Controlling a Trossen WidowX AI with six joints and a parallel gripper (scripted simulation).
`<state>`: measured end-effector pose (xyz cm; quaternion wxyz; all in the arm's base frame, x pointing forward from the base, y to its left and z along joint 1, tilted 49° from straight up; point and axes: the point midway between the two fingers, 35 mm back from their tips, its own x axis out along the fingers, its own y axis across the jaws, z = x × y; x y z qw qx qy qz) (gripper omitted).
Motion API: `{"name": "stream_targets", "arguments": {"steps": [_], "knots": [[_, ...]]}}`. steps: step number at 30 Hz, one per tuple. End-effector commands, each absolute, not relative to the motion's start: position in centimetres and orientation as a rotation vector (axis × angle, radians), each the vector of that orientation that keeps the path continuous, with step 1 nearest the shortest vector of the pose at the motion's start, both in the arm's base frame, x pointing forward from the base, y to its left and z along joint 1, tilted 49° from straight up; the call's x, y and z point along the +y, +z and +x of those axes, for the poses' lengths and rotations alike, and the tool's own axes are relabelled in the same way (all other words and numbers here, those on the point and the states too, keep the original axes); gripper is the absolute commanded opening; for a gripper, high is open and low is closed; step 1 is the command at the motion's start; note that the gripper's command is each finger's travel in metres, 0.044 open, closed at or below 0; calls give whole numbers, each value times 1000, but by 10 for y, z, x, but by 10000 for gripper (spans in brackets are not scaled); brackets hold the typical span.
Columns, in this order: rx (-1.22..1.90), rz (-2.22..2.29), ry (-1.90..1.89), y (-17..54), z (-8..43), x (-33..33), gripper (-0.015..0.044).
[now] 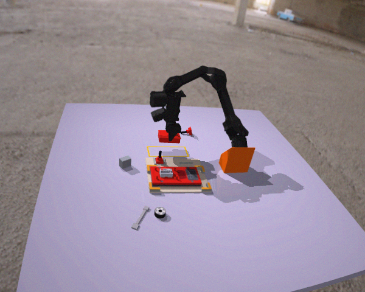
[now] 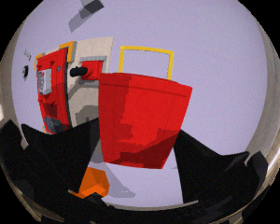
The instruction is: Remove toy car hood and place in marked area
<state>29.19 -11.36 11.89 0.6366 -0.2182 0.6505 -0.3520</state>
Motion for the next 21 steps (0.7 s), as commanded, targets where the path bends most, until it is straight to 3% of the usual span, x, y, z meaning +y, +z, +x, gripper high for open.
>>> {"name": "stream_targets", "arguments": {"steps": [1, 21], "knots": [[1488, -506, -804, 117, 291, -116, 0], [1487, -507, -804, 109, 290, -125, 0]]}}
